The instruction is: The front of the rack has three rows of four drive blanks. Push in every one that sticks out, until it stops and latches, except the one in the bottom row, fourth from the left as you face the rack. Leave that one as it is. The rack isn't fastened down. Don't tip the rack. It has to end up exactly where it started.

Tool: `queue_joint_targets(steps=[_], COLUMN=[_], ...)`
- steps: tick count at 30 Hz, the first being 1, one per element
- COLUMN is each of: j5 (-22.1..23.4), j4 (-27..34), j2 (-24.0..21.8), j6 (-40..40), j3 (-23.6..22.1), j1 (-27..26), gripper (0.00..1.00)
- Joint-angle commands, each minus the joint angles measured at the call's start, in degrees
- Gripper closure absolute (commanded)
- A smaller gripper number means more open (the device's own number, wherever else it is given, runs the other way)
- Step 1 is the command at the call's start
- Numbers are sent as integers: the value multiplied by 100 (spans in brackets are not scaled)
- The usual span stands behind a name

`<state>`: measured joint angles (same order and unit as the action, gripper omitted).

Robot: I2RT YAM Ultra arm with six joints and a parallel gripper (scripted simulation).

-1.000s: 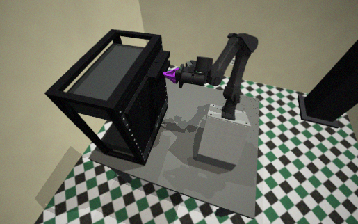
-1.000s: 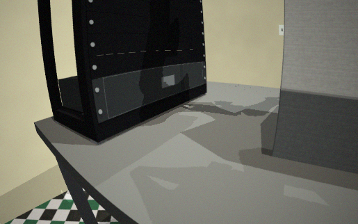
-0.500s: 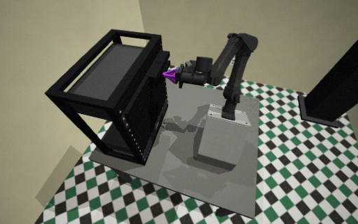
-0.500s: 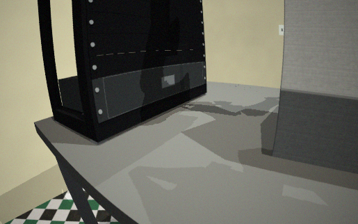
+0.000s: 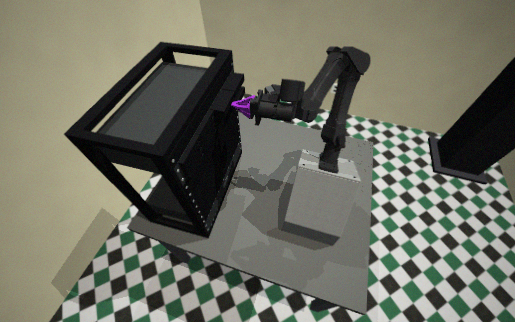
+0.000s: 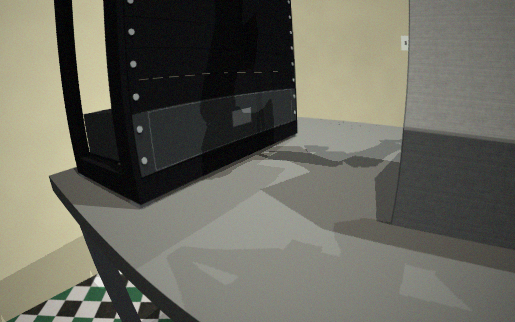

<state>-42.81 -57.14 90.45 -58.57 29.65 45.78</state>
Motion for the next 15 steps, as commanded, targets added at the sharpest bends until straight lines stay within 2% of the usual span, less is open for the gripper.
queue_joint_targets(steps=[1,5,11,15], j5=[12,18,204,216], j4=[36,31,-164,-140], j2=[-62,-48,217,158], j6=[64,65,77,76], j3=[237,238,308,309], j1=[93,91,-187,-85], gripper=[100,100,100,100])
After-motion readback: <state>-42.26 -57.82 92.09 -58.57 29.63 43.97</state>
